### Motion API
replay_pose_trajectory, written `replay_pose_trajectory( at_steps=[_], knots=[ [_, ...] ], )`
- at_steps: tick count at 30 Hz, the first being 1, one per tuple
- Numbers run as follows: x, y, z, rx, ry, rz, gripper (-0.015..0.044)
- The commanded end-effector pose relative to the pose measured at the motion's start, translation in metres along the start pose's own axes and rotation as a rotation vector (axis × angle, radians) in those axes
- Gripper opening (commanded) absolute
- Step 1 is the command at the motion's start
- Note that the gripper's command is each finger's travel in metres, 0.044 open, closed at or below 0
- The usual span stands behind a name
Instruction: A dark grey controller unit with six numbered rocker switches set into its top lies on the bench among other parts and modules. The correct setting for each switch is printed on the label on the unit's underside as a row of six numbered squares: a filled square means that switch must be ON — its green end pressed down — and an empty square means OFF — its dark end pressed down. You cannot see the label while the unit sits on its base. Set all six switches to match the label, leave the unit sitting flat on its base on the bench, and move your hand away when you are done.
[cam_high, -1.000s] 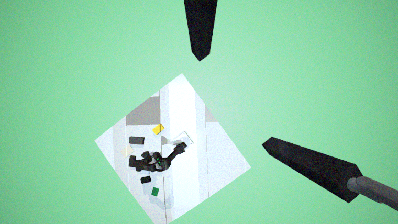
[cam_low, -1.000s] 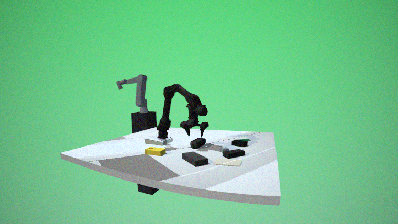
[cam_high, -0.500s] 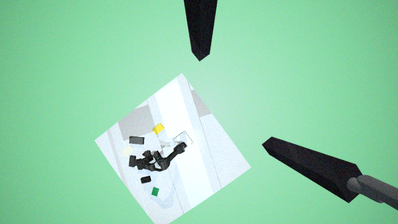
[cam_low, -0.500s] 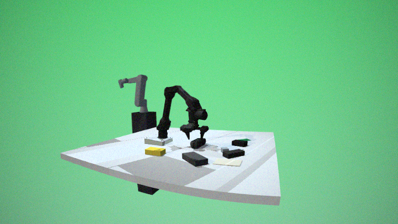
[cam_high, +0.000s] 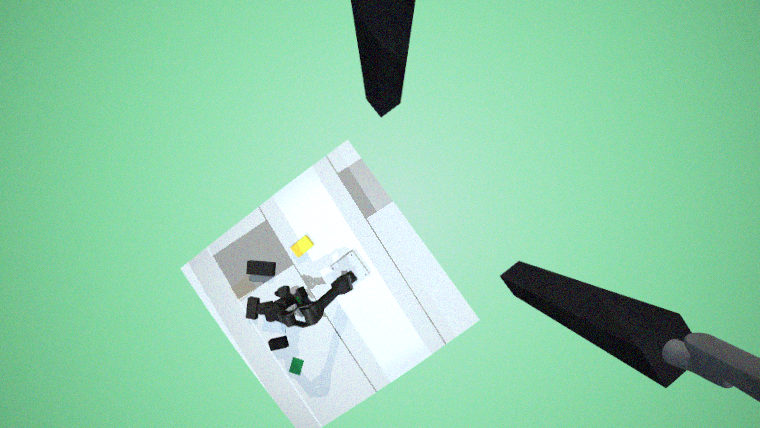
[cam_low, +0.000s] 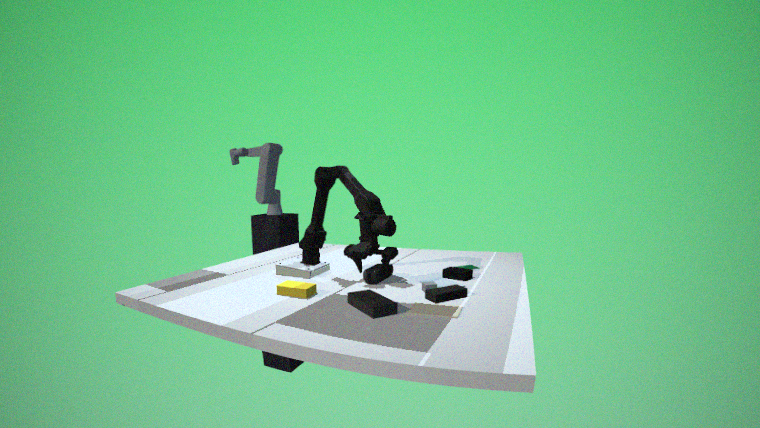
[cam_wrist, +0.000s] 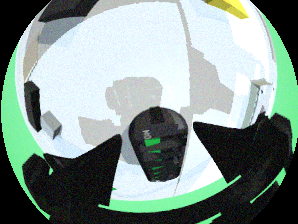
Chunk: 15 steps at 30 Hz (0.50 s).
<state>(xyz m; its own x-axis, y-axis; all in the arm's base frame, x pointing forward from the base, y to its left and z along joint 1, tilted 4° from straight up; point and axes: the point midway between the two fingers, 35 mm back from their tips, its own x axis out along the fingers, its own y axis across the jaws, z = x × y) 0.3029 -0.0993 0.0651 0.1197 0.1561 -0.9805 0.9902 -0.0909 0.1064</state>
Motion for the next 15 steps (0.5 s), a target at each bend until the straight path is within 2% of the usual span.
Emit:
replay_pose_trajectory(
  at_steps=[1,3,15],
  knots=[
    [0.0032,-0.0009,-0.0003,0.000,0.003,-0.001,0.0361],
    [0.0032,-0.0009,-0.0003,0.000,0.003,-0.001,0.0328],
    [0.0032,-0.0009,-0.0003,0.000,0.003,-0.001,0.0326]
  ],
)
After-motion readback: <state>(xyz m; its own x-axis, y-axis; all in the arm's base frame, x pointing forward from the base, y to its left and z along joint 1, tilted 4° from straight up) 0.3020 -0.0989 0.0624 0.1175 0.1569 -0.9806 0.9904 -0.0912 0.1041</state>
